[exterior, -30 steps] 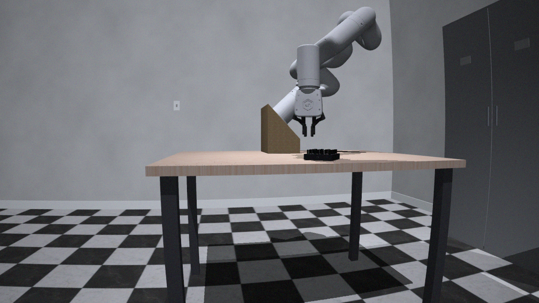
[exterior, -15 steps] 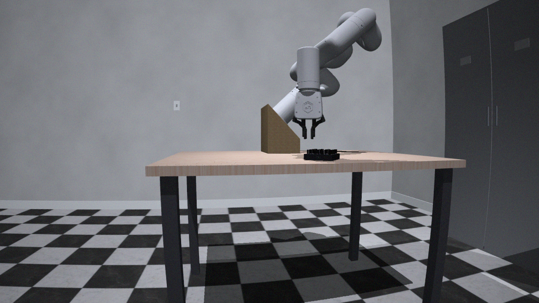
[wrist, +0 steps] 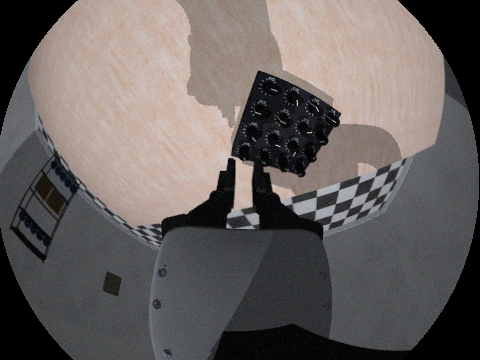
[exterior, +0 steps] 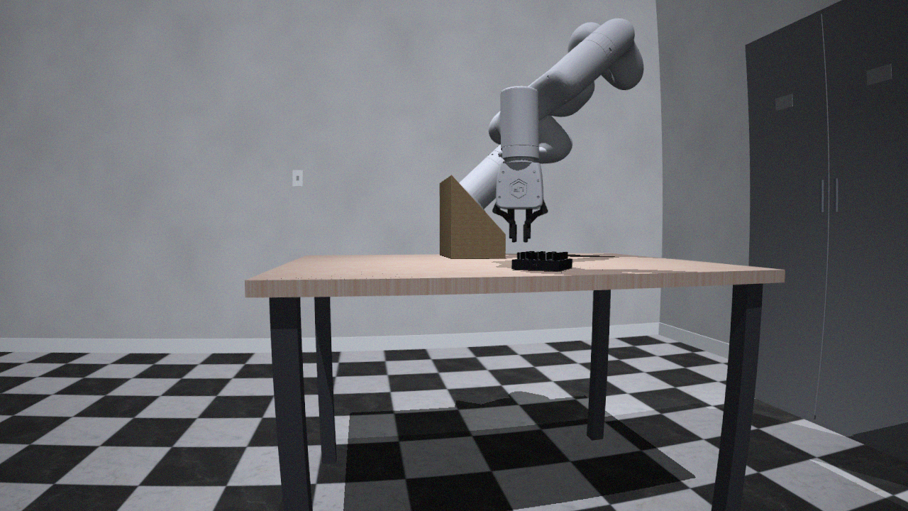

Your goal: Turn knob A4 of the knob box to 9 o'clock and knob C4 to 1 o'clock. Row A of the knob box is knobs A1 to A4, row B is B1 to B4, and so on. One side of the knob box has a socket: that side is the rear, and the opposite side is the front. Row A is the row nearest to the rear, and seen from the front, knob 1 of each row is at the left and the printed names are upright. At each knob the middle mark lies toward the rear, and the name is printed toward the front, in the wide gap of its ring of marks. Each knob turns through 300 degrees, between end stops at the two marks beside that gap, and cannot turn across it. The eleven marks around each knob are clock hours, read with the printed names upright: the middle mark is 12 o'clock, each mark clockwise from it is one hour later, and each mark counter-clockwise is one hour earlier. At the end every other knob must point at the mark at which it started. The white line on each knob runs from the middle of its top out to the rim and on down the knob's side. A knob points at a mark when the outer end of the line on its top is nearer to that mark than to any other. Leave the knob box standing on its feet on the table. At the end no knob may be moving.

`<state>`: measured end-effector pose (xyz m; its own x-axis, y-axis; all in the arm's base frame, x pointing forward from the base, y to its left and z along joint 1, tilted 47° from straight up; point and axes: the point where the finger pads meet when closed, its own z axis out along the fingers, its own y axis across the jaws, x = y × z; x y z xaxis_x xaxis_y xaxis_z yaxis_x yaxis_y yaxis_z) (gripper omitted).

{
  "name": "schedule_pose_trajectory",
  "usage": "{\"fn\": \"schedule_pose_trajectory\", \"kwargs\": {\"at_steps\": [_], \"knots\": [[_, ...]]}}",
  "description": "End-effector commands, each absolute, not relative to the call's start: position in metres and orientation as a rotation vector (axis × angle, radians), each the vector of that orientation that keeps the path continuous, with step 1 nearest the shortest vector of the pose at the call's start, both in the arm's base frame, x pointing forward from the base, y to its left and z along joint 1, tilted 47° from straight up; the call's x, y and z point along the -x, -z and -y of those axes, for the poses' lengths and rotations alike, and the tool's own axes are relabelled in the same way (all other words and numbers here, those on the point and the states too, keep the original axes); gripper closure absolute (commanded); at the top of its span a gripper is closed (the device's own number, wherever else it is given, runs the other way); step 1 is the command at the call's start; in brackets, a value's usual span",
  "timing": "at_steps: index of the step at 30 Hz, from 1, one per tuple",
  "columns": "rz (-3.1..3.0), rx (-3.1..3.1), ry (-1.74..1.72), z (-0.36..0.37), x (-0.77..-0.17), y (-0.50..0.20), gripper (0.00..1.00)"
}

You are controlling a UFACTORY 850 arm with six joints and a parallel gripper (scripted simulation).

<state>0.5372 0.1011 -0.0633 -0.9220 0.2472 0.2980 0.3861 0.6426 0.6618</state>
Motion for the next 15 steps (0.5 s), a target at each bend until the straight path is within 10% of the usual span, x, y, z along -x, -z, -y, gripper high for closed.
{"fn": "schedule_pose_trajectory", "kwargs": {"at_steps": [1,15], "knots": [[2.682,0.522,1.144,-0.1044,-0.5378,0.0666,0.81],[2.682,0.523,1.144,-0.1127,-0.5373,0.0745,0.81]]}}
